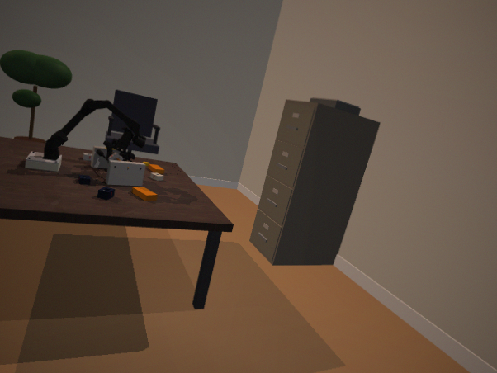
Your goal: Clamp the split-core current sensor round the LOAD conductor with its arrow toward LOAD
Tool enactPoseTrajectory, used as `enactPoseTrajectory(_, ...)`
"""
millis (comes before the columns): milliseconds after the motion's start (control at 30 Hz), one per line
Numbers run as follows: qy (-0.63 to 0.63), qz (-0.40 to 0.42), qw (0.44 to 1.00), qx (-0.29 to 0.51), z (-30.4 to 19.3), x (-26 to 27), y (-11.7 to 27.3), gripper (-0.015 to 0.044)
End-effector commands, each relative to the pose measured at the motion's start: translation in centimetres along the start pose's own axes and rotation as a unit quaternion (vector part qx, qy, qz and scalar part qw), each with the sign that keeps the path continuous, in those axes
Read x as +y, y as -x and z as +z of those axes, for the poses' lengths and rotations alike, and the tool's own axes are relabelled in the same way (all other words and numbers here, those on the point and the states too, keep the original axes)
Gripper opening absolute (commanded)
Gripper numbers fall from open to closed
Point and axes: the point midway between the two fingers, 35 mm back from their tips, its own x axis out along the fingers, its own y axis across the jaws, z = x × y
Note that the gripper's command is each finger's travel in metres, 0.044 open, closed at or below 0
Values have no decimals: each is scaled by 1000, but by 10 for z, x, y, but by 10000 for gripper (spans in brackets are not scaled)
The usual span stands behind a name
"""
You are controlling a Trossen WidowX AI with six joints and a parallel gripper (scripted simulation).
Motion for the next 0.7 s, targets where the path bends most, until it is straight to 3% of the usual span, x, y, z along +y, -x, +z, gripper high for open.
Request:
enactPoseTrajectory(0, 0, 2, 1000, 0, 0, 1, 0, 346)
enactPoseTrajectory(300, 0, 2, 1000, 0, 0, 1, 0, 286)
enactPoseTrajectory(667, 0, 2, 1000, 0, 0, 1, 0, 0)
